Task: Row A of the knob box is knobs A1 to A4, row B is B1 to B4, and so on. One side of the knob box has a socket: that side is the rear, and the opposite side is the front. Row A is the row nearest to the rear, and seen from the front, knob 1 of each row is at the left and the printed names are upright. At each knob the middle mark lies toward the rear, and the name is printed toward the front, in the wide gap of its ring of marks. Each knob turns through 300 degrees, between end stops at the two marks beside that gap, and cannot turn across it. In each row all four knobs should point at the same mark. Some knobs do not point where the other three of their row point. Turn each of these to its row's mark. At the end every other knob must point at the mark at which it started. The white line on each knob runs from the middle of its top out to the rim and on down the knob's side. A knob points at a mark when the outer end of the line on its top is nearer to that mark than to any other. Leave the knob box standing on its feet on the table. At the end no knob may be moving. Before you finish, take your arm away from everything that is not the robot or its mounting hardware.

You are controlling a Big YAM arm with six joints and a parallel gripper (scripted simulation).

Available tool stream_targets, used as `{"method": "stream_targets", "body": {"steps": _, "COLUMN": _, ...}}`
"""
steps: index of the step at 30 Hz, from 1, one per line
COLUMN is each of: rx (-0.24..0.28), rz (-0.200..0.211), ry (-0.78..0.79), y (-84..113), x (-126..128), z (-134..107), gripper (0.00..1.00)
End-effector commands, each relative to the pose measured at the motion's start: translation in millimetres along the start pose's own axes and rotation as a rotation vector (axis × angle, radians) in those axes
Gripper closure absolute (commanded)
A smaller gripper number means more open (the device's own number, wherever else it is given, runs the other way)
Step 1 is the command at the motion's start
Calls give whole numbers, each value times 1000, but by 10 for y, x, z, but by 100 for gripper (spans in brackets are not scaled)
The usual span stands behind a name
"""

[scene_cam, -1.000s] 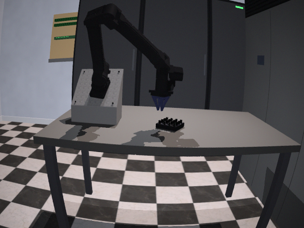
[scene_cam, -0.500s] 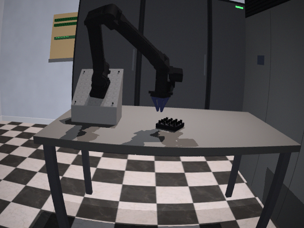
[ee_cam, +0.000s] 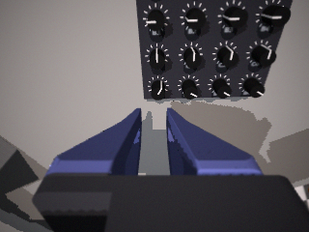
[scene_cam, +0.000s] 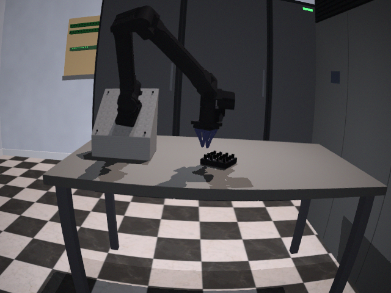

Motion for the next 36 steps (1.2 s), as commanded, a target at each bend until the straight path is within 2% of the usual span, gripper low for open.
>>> {"method": "stream_targets", "body": {"steps": 1, "rx": -2, "rz": 2, "ry": 8, "y": -84, "x": 0, "z": 0, "gripper": 81}}
{"method": "stream_targets", "body": {"steps": 22, "rx": -4, "rz": -1, "ry": 4, "y": -255, "x": -29, "z": -2, "gripper": 81}}
{"method": "stream_targets", "body": {"steps": 36, "rx": -7, "rz": -6, "ry": 0, "y": -246, "x": -32, "z": -12, "gripper": 81}}
Point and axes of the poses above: the point where the finger pads meet when closed, its own y axis back along the fingers, its own x axis across the jaws, z = x × y, the point moved 10 cm from there along y, back along the fingers, and after that the axes turned 4 degrees about -y, right-handed, at the moved point
